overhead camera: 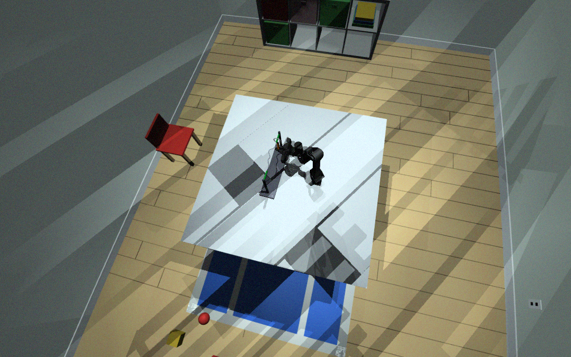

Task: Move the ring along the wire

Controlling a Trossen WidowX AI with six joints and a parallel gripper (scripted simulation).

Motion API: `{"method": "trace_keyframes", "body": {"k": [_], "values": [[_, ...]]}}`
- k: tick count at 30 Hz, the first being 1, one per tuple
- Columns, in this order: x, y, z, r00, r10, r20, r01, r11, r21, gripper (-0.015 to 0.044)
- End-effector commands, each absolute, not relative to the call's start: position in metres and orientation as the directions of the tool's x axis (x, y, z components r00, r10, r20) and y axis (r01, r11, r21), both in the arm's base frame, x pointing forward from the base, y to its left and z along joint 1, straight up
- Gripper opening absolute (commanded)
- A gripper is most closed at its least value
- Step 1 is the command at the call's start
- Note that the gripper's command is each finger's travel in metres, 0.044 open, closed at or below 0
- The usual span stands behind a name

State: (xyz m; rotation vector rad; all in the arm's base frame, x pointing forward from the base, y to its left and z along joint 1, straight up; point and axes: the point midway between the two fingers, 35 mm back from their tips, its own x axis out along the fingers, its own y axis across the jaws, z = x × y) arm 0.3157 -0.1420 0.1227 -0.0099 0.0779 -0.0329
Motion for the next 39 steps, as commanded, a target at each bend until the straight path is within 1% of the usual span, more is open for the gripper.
{"method": "trace_keyframes", "body": {"k": [1,14,33,39], "values": [[0.317,-0.143,0.124,0.997,-0.032,-0.074,0.031,0.999,-0.014,-0.015],[0.317,-0.142,0.124,0.997,-0.032,-0.074,0.031,0.999,-0.014,-0.015],[0.318,-0.123,0.124,0.997,-0.031,-0.077,0.03,0.999,-0.012,-0.015],[0.314,-0.121,0.125,0.993,-0.032,-0.111,0.031,0.999,-0.011,-0.015]]}}
